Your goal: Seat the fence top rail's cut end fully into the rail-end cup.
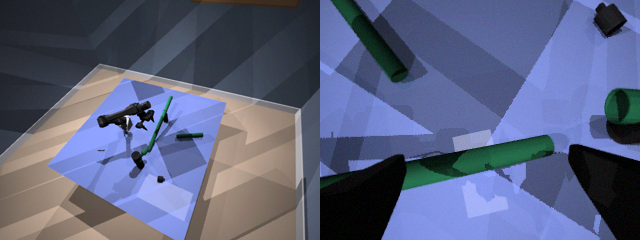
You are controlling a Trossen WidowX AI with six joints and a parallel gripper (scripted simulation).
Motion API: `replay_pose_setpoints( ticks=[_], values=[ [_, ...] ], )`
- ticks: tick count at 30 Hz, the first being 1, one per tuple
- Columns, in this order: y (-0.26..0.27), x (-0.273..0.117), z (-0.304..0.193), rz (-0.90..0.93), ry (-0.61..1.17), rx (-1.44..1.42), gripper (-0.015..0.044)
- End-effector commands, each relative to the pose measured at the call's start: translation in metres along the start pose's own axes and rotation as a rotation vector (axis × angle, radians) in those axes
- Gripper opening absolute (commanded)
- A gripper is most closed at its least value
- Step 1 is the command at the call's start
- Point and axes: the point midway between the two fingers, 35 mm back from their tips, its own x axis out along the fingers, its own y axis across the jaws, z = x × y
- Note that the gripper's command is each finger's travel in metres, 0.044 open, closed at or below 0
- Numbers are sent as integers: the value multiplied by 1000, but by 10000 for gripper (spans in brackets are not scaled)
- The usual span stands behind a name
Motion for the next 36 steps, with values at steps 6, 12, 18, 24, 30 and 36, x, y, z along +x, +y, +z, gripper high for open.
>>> replay_pose_setpoints(
  ticks=[6, 12, 18, 24, 30, 36],
  values=[
    [-26, 7, 8, -14, 3, -241, 440],
    [-66, 19, 16, -19, 11, -643, 440],
    [-108, 27, 20, -37, 22, -1050, 440],
    [-152, 33, 20, -64, 48, -1447, 440],
    [-157, 33, 19, -68, 53, -1492, 440],
    [-157, 33, 19, -68, 53, -1492, 440]
  ],
)
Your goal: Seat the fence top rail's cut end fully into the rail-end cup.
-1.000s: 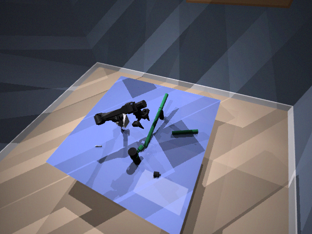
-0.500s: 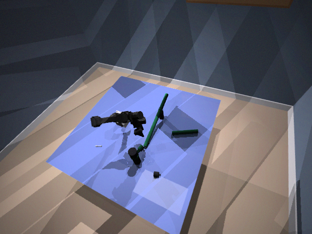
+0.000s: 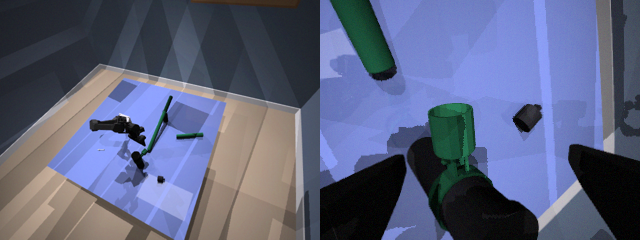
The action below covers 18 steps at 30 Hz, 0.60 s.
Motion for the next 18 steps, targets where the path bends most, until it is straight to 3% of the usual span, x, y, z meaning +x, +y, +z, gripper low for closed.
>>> replay_pose_setpoints(
  ticks=[1, 11, 18],
  values=[
    [-1, 0, -1, -5, -7, -39, 440],
    [27, 49, -3, -7, -6, -39, 440],
    [28, 54, -3, -7, -6, -38, 440]
  ],
)
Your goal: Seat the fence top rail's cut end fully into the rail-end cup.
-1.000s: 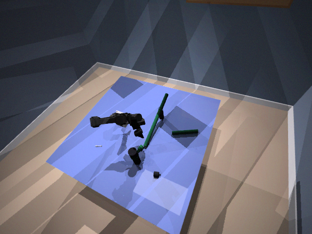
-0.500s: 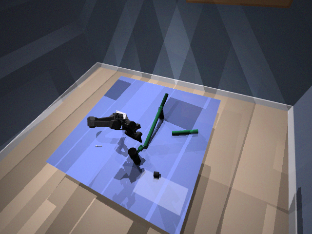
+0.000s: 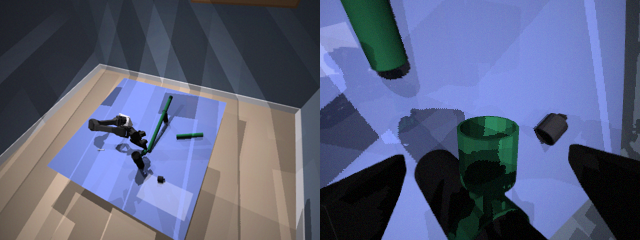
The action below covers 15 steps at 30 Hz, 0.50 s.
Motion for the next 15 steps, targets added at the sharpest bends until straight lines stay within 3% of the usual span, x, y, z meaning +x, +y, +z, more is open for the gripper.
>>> replay_pose_setpoints(
  ticks=[1, 15],
  values=[
    [-1, 3, 0, -6, -4, 0, 440],
    [-2, 26, 1, -5, -5, 1, 440]
  ],
)
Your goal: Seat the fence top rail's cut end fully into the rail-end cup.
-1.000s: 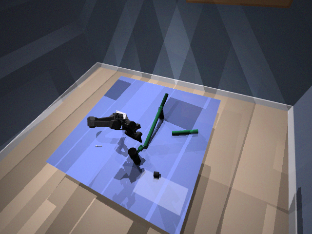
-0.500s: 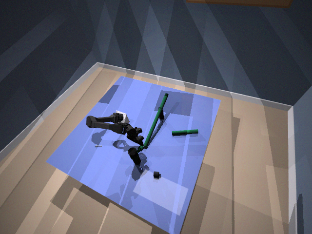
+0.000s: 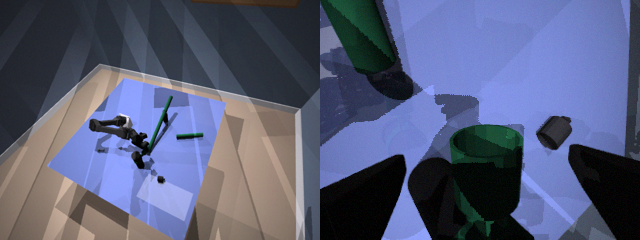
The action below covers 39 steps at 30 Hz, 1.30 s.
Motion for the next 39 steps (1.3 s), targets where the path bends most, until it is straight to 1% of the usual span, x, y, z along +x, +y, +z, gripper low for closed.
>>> replay_pose_setpoints(
  ticks=[1, 26, 39],
  values=[
    [0, 7, 2, 1, -5, -7, 440],
    [1, 46, -1, -5, 0, -8, 440],
    [1, 46, -1, -5, 0, -8, 99]
  ],
)
